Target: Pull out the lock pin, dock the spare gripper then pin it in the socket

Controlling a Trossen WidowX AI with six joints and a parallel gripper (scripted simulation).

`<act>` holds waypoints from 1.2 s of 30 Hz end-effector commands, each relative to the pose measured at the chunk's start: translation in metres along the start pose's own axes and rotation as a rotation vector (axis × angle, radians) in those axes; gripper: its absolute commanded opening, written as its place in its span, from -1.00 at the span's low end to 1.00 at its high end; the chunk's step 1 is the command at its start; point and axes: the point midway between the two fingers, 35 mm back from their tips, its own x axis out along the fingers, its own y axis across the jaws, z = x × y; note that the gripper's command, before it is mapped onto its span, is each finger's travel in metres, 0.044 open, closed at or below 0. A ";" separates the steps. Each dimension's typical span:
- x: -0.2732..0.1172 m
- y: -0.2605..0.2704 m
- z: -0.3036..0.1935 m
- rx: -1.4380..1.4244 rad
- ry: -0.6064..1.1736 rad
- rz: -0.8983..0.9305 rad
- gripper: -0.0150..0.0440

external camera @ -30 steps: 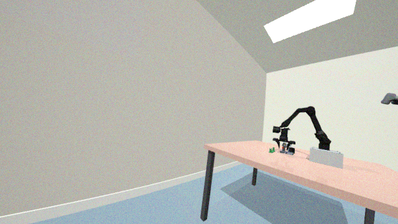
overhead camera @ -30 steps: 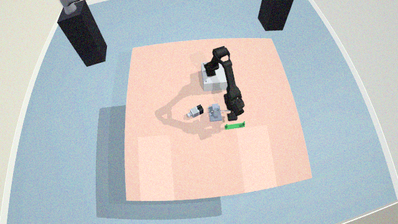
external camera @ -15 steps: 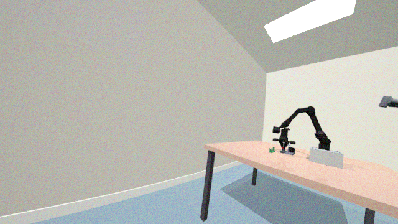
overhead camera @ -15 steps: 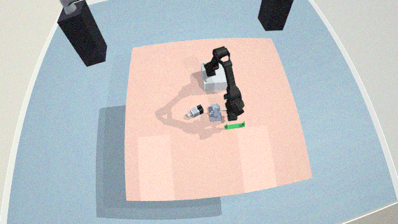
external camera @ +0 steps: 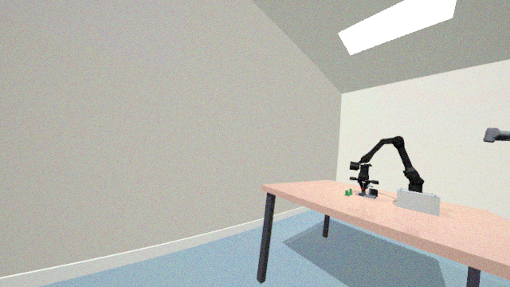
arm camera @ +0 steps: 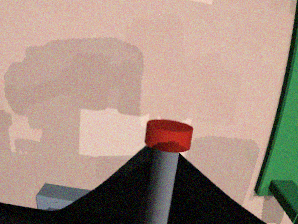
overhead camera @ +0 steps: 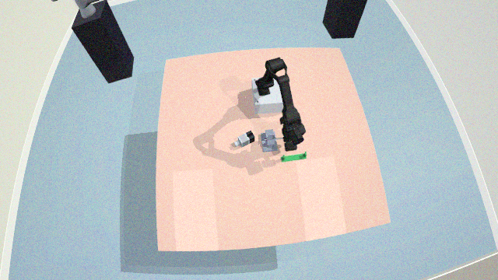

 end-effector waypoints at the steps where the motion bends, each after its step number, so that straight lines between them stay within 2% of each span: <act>1: -0.003 0.000 0.002 -0.002 -0.051 0.001 -0.49; 6: -0.006 -0.001 0.007 -0.004 -0.100 0.002 -0.49; 36: -0.009 -0.002 0.030 -0.008 -0.105 -0.004 -0.49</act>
